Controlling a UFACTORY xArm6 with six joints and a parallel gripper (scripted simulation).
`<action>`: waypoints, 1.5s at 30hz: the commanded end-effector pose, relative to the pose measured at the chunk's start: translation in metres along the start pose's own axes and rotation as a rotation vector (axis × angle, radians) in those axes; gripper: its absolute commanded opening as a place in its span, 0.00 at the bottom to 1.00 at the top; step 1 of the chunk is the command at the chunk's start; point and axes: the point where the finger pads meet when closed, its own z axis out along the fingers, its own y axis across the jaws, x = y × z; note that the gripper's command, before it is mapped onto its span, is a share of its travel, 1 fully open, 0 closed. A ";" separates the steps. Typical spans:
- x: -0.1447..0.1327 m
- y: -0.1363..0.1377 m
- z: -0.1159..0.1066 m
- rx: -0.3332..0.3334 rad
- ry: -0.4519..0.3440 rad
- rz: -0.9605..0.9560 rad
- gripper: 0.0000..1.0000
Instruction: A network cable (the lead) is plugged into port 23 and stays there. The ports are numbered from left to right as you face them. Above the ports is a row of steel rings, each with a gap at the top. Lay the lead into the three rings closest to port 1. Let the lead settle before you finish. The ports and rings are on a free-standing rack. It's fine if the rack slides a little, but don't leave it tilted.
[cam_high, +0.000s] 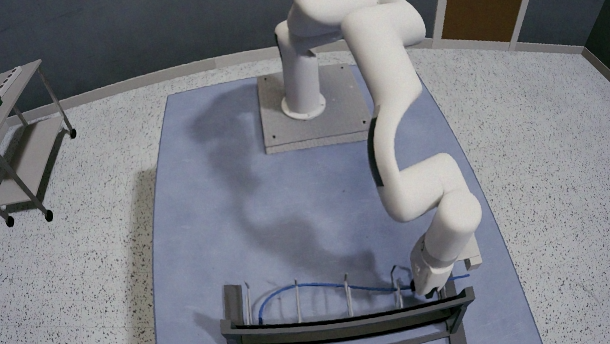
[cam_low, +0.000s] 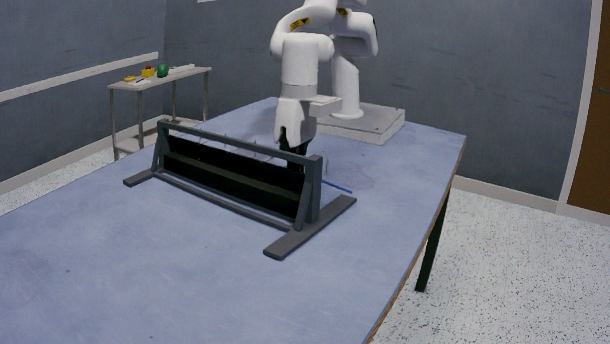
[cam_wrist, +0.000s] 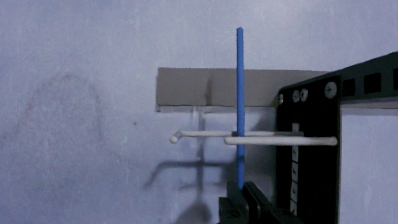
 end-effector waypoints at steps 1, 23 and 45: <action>0.001 0.008 -0.003 -0.004 0.001 0.000 0.00; 0.001 0.010 -0.003 -0.004 0.001 0.000 0.00; 0.001 0.010 -0.003 -0.004 0.001 0.000 0.33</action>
